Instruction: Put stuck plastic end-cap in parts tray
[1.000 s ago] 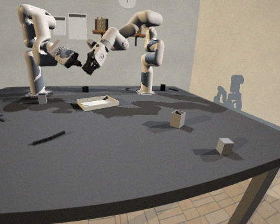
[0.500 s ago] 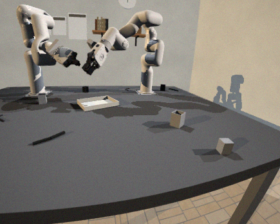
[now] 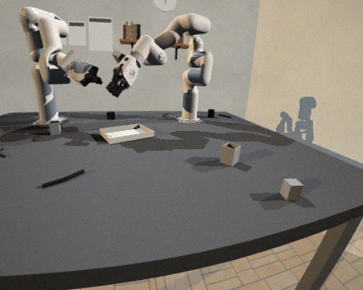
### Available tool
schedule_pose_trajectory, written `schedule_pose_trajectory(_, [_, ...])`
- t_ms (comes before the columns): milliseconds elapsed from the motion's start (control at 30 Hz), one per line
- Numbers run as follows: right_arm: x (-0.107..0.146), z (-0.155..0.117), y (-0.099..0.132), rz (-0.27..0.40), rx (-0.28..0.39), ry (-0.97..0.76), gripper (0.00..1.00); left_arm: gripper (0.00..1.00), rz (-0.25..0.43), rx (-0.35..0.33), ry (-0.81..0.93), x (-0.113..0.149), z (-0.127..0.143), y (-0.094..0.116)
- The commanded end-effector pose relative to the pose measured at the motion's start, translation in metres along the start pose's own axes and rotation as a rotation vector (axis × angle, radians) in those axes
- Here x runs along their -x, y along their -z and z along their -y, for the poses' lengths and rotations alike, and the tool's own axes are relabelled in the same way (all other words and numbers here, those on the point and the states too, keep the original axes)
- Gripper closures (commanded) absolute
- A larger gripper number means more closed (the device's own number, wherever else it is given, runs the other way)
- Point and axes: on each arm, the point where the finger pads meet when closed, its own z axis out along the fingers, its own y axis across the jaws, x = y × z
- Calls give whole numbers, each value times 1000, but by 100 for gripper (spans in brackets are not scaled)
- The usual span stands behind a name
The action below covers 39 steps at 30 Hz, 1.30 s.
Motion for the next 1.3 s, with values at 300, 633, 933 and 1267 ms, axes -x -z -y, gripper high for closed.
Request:
schedule_pose_trajectory(300, [-1,1,11,-1,-1,0,100,100,-1,-2,0,0,1,1])
schedule_pose_trajectory(633, [0,1,18,-1,-1,0,100,100,-1,-2,0,0,1,1])
schedule_pose_trajectory(933, [-23,-26,-7,15,137,53,100,100,-1,-2,0,0,1,1])
schedule_pose_trajectory(1267, [-62,-67,-29,56,328,112,100,100,-1,-2,0,0,1,1])
